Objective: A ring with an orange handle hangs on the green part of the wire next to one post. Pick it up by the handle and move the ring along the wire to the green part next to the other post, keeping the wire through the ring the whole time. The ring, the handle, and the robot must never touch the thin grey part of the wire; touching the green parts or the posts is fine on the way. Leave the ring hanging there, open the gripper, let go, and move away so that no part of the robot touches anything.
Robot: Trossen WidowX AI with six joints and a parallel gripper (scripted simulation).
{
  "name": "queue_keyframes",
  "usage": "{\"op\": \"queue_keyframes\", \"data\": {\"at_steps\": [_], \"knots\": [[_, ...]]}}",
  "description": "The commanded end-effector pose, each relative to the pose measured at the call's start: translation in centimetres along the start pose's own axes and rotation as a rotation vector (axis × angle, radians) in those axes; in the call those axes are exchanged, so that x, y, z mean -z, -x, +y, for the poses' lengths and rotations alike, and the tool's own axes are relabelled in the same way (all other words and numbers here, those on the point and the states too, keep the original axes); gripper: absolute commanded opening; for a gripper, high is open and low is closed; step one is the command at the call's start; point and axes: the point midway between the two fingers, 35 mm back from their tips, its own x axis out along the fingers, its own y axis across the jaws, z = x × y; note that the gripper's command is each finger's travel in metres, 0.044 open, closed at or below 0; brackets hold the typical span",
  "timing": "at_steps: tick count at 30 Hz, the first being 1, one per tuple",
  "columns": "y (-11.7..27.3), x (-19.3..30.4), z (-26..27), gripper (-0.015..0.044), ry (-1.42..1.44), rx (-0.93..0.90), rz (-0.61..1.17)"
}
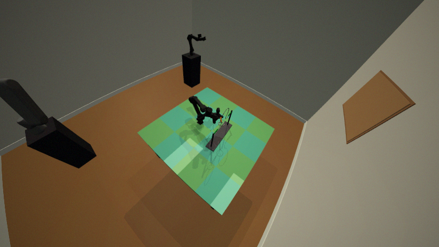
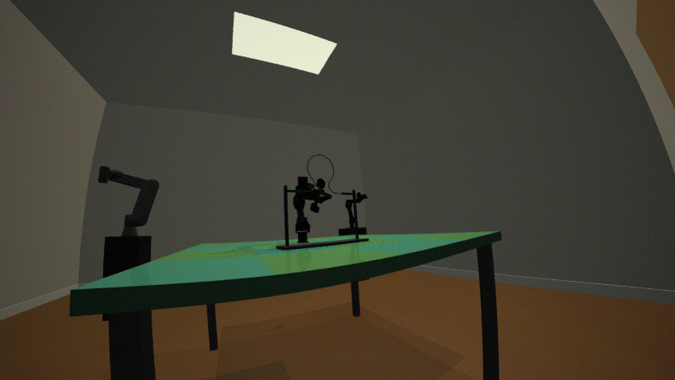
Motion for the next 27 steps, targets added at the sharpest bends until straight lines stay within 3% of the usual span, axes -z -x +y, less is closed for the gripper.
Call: {"op": "queue_keyframes", "data": {"at_steps": [1,27], "knots": [[0.2,0.0,1.2,-0.015,-0.037,-0.035,0.006],[1.2,-1.2,6.9,-0.015,-0.36,-0.234,0.019]]}}
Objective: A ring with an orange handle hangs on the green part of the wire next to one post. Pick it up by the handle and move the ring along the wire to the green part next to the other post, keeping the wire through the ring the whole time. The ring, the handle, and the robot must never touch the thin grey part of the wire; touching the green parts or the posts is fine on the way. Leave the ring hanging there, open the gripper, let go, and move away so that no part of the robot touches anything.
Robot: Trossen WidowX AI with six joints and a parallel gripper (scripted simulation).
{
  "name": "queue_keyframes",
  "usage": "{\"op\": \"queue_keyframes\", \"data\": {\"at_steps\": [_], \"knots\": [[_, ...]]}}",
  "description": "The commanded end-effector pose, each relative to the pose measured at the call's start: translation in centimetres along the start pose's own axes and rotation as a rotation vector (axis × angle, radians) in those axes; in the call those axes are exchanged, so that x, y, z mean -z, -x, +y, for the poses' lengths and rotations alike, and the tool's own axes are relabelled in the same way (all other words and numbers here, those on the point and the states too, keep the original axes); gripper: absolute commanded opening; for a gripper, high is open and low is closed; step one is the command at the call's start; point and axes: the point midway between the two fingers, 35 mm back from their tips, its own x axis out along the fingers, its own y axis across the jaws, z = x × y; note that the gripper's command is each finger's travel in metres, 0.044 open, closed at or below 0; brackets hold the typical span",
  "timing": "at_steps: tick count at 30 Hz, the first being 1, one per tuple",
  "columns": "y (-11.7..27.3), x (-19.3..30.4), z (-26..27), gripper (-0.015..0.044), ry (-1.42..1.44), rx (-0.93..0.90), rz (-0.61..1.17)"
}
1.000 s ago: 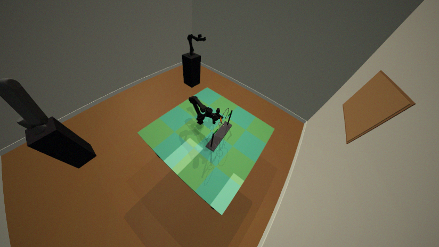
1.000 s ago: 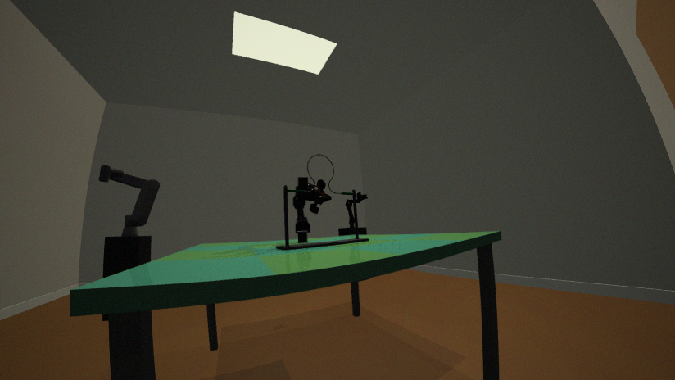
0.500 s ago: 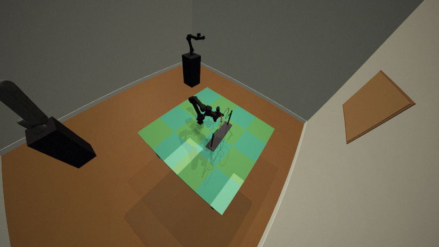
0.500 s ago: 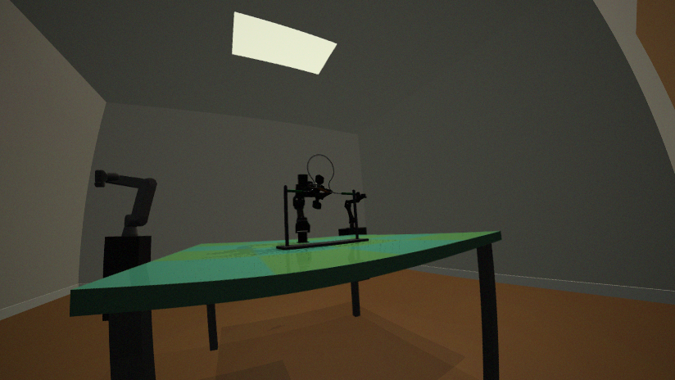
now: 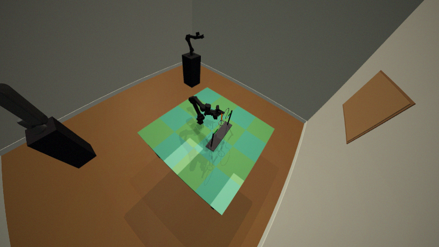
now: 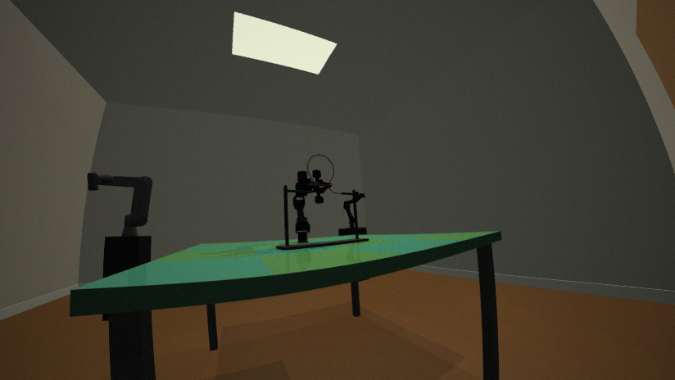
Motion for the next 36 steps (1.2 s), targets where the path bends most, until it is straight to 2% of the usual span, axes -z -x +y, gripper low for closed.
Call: {"op": "queue_keyframes", "data": {"at_steps": [1,16,25,36], "knots": [[0.1,0.1,1.4,-0.015,-0.05,-0.039,0.009],[0.8,-0.6,5.3,-0.015,-0.267,-0.167,0.024],[0.2,-1.3,7.2,-0.015,-0.367,-0.196,-0.046],[0.8,-2.1,8.8,-0.015,-0.429,-0.221,-0.04]]}}
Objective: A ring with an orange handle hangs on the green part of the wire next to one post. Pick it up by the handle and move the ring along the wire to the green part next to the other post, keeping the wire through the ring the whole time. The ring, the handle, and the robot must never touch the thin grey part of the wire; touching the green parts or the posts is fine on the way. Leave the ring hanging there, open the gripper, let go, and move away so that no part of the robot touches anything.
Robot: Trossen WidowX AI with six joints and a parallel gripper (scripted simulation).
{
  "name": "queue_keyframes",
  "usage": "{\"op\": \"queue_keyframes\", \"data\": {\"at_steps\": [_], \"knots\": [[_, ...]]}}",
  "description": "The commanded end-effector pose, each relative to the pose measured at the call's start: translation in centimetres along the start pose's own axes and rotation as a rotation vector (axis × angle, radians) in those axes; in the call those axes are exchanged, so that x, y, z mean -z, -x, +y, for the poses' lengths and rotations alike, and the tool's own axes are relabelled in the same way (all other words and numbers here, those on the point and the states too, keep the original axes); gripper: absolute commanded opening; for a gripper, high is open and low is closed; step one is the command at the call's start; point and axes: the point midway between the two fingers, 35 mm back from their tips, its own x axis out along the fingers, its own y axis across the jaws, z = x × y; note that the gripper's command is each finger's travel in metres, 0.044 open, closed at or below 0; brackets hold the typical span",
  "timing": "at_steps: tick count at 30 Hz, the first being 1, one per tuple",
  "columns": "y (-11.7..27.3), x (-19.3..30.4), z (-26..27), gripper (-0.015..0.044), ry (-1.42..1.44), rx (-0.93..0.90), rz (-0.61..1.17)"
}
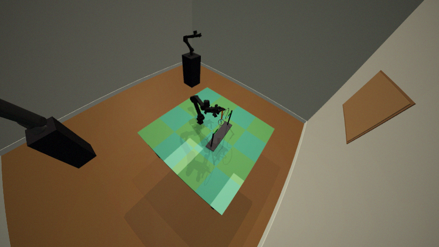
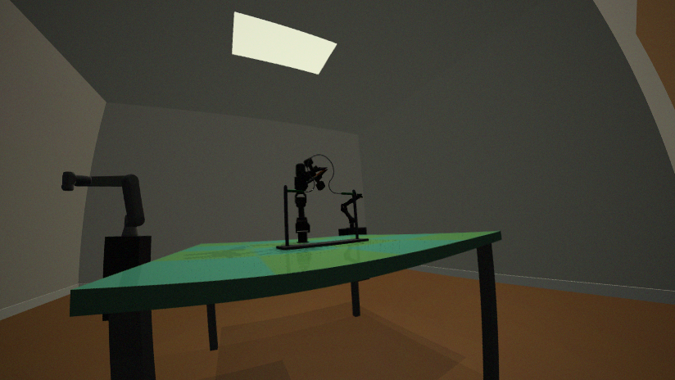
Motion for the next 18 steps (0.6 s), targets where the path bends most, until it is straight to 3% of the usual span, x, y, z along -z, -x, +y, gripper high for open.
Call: {"op": "queue_keyframes", "data": {"at_steps": [1,18], "knots": [[0.04,0.29,0.77,-0.015,-0.005,-0.003,0.009],[0.1,0.24,1.09,-0.015,0.088,0.062,-0.001]]}}
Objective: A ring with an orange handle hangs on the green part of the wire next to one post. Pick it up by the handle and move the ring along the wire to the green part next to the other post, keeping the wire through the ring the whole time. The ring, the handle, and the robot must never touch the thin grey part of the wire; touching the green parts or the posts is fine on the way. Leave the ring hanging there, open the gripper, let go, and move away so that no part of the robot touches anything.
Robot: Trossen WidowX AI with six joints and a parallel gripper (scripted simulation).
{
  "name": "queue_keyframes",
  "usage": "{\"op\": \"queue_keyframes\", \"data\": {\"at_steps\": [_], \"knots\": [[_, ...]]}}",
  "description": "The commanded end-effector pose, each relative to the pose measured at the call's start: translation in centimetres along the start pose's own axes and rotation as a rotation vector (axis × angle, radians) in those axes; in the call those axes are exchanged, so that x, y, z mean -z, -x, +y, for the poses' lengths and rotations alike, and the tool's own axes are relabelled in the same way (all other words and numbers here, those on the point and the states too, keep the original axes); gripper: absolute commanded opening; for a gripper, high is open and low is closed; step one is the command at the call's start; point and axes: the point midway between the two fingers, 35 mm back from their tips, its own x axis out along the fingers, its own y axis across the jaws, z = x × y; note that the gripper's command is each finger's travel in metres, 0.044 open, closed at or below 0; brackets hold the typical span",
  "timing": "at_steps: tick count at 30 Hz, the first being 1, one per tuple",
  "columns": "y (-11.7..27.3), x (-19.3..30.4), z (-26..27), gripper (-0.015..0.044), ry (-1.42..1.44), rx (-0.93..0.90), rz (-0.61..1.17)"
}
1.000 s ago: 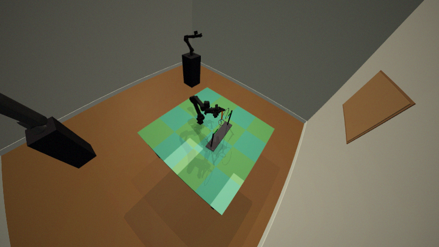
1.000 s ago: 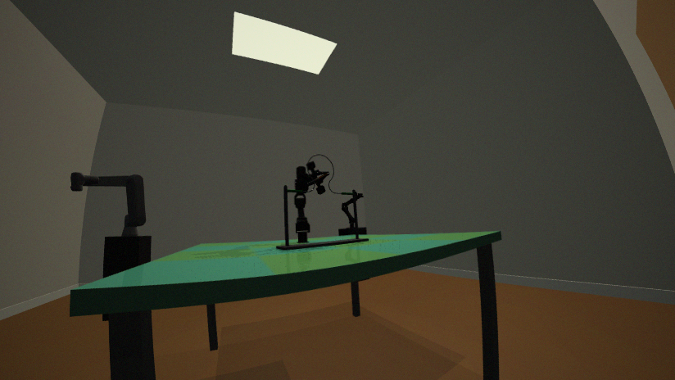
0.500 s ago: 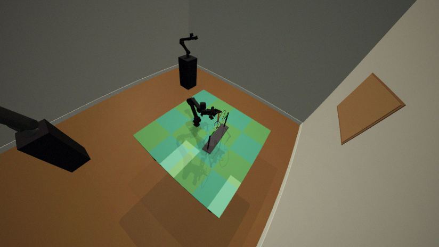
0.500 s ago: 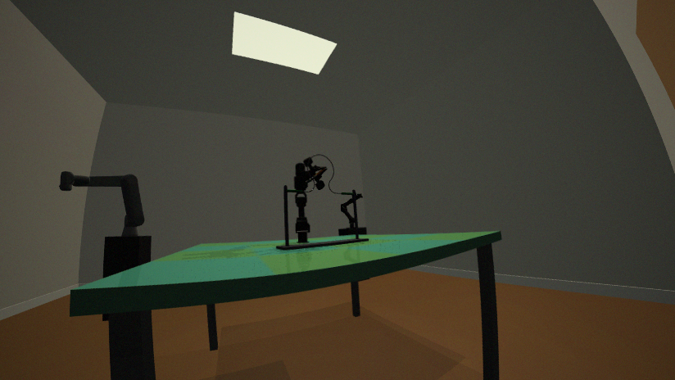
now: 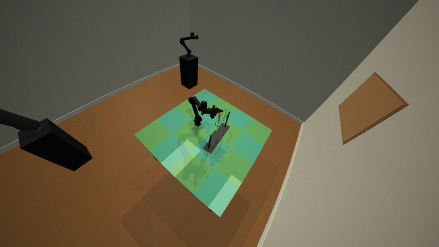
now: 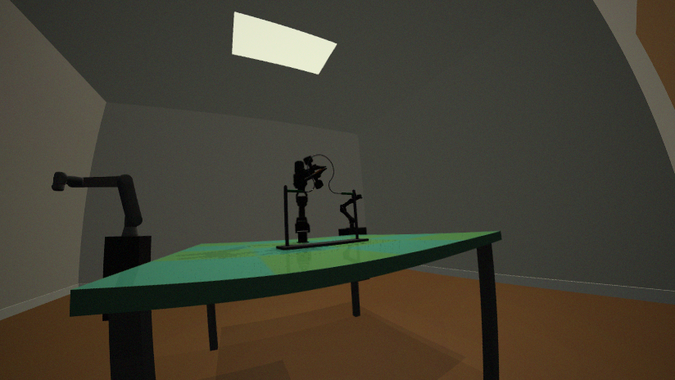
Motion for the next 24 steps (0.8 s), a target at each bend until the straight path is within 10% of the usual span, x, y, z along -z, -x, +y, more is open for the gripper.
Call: {"op": "queue_keyframes", "data": {"at_steps": [1,24], "knots": [[-0.01,0.29,0.18,-0.015,0.044,0.02,0.003],[-0.06,0.2,-0.6,-0.015,0.229,0.135,-0.02]]}}
